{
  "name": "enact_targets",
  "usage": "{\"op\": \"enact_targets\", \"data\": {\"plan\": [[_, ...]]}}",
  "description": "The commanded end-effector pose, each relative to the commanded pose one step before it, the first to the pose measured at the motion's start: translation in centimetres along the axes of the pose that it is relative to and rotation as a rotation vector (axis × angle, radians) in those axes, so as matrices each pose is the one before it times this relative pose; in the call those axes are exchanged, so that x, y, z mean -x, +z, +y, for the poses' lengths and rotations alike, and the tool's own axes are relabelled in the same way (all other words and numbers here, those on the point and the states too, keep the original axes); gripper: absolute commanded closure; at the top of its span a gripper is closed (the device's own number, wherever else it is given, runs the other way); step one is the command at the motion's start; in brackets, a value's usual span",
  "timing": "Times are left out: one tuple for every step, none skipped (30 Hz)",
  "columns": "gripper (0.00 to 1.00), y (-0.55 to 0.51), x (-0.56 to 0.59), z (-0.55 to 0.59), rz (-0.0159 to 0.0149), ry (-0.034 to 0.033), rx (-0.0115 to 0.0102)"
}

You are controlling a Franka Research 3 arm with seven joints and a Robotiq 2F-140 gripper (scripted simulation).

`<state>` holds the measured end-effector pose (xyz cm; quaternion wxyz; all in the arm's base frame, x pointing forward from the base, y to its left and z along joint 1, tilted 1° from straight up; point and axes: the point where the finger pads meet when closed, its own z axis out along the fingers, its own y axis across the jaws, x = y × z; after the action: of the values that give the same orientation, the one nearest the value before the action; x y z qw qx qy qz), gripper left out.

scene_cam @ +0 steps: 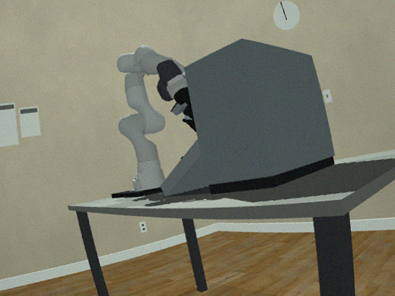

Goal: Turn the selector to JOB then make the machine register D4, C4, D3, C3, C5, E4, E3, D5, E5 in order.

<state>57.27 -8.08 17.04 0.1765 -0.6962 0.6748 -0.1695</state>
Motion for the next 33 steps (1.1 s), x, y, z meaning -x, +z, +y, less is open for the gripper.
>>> {"op": "enact_targets", "data": {"plan": [[0.90, -0.491, 0.090, 0.228, -0.00151, 0.00658, 0.00728], [0.90, -0.169, 0.001, 0.000, -0.00002, 0.00000, 0.00000], [0.90, -0.163, -0.001, 0.001, 0.00003, 0.00000, 0.00001], [0.90, -0.155, 0.000, 0.000, -0.00001, 0.00000, 0.00000], [0.90, -0.145, 0.000, 0.000, -0.00002, 0.00000, 0.00000], [0.90, -0.134, 0.000, 0.000, 0.00002, 0.00000, 0.00000], [0.90, -0.121, -0.001, 0.001, 0.00003, 0.00000, 0.00000], [0.90, -0.108, 0.001, -0.001, -0.00003, 0.00000, -0.00001], [0.90, -0.093, 0.000, 0.000, -0.00001, 0.00000, 0.00000], [0.90, -0.078, 0.000, 0.000, 0.00000, 0.00000, 0.00000], [0.90, -0.062, 0.000, 0.000, 0.00001, 0.00000, 0.00000], [0.90, 0.000, 0.000, 0.000, 0.00000, 0.00000, 0.00000], [0.90, 0.000, 0.000, 0.000, 0.00000, 0.00000, 0.00000], [0.90, -0.048, 0.000, 0.000, 0.00001, 0.00000, 0.00000], [0.90, -0.034, 0.000, 0.000, 0.00001, 0.00000, 0.00000], [0.90, -0.022, 0.000, 0.000, 0.00001, 0.00000, 0.00000], [0.90, -0.012, 0.000, 0.000, 0.00000, 0.00000, 0.00000], [0.90, -0.005, 0.000, 0.000, 0.00000, 0.00000, 0.00000], [0.90, -0.001, 0.000, 0.000, 0.00000, 0.00000, 0.00000], [0.90, 0.000, 0.009, 0.018, 0.00000, 0.00000, 0.00000], [0.90, 0.000, 0.054, 0.108, 0.00000, 0.00000, 0.00000], [0.90, 0.000, 0.126, 0.254, 0.00000, -0.00002, 0.00000], [0.90, 0.000, 0.210, 0.421, 0.00000, 0.00000, 0.00000], [0.90, 0.000, 0.292, 0.583, 0.00000, 0.00000, 0.00000], [0.90, 0.000, 0.359, 0.718, 0.00000, 0.00000, 0.00000], [0.90, 0.000, 0.405, 0.810, 0.00000, 0.00000, 0.00000], [0.90, 0.000, 0.425, 0.847, -0.00001, 0.00002, 0.00000], [0.90, 0.000, 0.413, 0.825, 0.00000, 0.00000, 0.00000], [0.90, 0.000, 0.000, 0.000, 0.00000, 0.00000, 0.00000], [0.90, 0.000, 0.000, 0.000, 0.00000, 0.00000, 0.00000], [0.90, 0.000, 0.373, 0.745, 0.00000, 0.00000, 0.00000], [0.90, 0.000, 0.306, 0.614, 0.00001, 0.00000, 0.00000], [0.90, 0.000, 0.224, 0.449, 0.00000, 0.00000, 0.00000]]}}
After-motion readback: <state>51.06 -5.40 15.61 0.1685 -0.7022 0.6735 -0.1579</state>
